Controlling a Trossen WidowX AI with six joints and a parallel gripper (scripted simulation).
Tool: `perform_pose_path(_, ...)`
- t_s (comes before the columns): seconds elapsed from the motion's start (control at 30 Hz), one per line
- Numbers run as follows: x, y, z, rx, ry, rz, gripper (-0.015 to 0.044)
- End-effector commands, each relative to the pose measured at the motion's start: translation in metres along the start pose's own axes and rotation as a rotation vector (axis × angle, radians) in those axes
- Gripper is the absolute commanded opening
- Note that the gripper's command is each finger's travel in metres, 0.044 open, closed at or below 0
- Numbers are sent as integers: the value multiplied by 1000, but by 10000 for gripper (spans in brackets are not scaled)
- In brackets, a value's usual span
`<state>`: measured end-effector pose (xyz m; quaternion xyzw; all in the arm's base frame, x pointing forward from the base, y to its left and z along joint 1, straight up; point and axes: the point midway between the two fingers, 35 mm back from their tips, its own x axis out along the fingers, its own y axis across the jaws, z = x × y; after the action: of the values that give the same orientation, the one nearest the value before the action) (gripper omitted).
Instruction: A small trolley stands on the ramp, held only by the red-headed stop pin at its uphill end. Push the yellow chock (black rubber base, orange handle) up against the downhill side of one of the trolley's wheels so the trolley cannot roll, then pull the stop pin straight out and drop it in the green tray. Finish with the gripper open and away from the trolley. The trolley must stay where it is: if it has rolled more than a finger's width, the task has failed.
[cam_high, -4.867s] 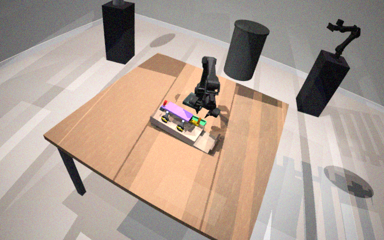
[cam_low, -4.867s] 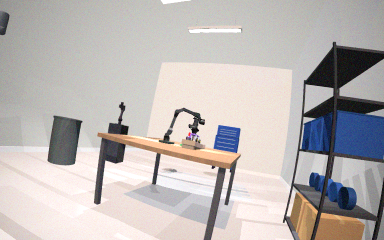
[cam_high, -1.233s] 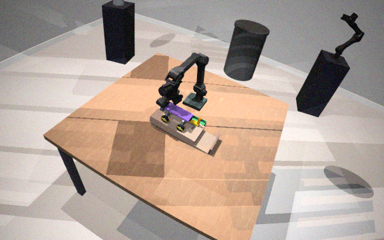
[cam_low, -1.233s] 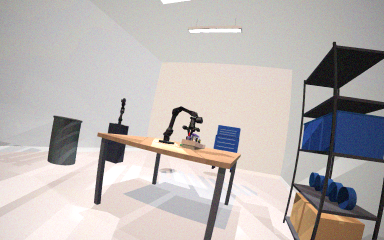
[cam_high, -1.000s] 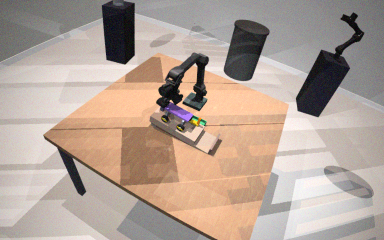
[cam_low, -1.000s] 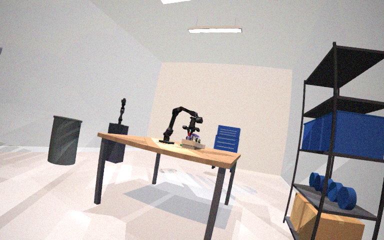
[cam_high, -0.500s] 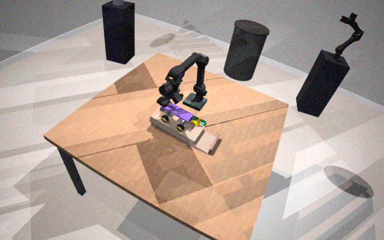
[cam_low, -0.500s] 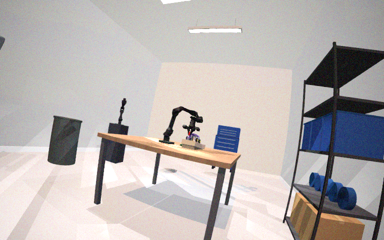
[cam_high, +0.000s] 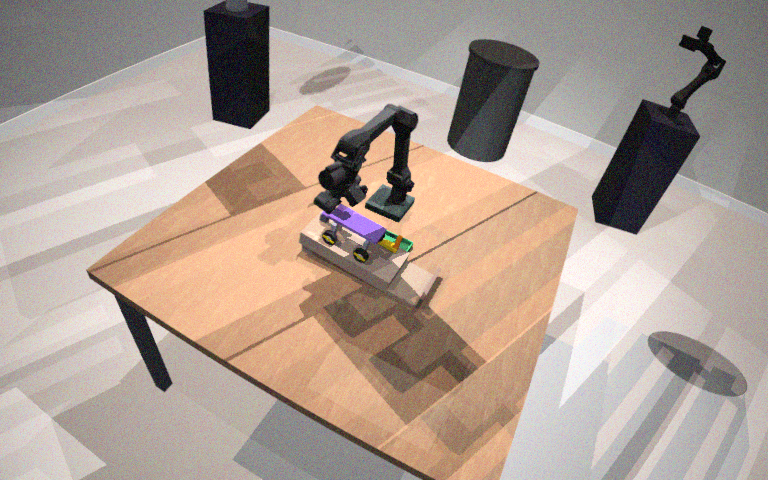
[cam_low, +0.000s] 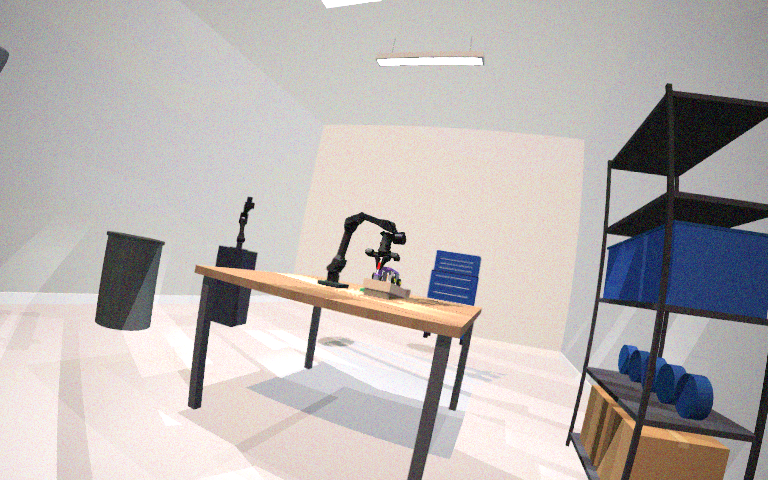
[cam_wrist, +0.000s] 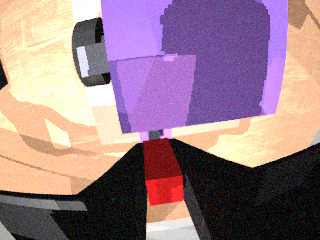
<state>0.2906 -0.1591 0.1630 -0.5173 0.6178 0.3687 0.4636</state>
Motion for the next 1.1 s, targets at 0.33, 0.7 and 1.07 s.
perform_pose_path(0.33,-10,0,-2,5,3,-6,0)
perform_pose_path(0.7,-14,0,-2,5,3,-6,0)
perform_pose_path(1.07,-19,0,-2,5,3,-6,0)
